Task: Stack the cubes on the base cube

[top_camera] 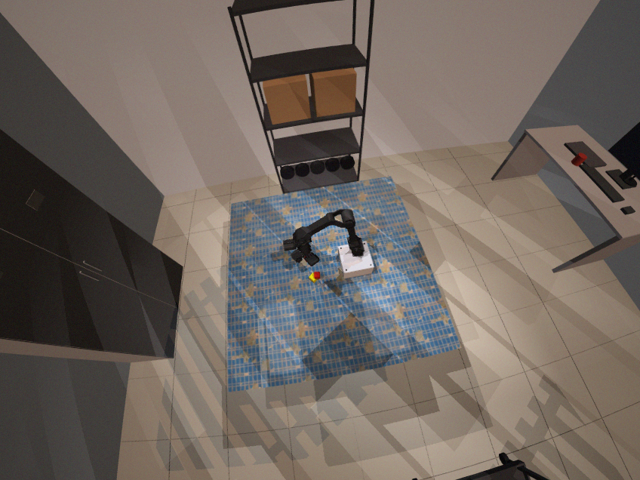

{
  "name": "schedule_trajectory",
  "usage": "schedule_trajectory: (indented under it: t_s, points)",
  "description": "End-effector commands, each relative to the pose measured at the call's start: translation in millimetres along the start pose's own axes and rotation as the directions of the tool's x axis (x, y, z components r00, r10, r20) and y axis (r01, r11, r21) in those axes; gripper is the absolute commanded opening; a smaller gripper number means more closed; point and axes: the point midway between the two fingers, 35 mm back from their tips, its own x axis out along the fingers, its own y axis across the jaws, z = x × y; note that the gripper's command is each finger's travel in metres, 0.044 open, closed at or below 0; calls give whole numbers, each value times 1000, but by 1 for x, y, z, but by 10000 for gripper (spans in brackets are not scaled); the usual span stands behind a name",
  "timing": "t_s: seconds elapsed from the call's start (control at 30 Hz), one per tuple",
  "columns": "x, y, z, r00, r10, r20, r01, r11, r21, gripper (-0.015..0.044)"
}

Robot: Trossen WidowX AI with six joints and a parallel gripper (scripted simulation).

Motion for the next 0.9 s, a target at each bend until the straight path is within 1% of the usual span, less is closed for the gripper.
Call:
schedule_trajectory:
  t_s: [0.0, 0.37, 0.73, 0.87]
  points:
    - [-2, 10, 11, 1000, -7, 5, 7, 996, 90, 105]
    - [-1, 40, 31, 1000, -3, 8, 1, 955, 296, 105]
    - [0, 72, 47, 1000, -5, 6, 2, 873, 488, 105]
    - [0, 77, 49, 1000, -6, 6, 2, 858, 513, 105]
